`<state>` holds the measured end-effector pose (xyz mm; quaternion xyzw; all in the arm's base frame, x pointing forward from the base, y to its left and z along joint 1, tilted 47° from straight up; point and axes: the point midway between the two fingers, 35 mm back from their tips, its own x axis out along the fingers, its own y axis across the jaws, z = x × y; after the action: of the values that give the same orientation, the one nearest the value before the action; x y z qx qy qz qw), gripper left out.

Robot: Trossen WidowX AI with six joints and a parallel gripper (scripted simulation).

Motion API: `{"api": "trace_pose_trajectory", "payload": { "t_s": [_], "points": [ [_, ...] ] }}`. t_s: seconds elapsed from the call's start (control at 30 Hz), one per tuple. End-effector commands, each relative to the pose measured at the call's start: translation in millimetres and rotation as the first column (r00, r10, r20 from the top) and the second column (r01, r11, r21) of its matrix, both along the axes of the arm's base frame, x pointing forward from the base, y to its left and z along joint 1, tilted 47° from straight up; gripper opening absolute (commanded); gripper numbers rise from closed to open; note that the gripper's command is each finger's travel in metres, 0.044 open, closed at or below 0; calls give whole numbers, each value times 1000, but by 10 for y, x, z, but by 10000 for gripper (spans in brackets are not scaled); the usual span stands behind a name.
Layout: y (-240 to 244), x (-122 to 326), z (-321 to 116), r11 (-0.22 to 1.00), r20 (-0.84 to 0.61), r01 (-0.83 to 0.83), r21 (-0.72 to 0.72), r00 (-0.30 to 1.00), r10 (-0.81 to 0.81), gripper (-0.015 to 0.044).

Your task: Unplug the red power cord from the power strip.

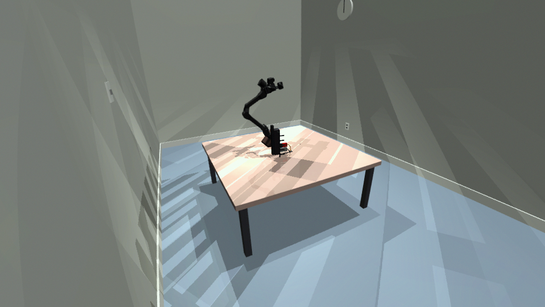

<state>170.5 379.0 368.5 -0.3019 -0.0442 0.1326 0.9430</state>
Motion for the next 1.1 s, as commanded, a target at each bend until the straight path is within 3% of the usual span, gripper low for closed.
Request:
{"api": "trace_pose_trajectory", "payload": {
  "t_s": [0.0, 0.27, 0.57, 0.8, 1.07],
  "points": [
    [6, 15, -22, 1000, -1, 1, -11, 1000, -1, 374],
    [17, 679, -1099, 887, -96, 21, -461, 993, -73, 164],
    [-657, 1270, -2456, 554, -315, -117, -824, 908, -276, 160],
    [-1554, 1345, -3302, 302, -471, -362, -882, 715, -517, 160],
    [-2620, 984, -3828, 180, -523, -681, -710, 338, -782, 160]
  ]
}}
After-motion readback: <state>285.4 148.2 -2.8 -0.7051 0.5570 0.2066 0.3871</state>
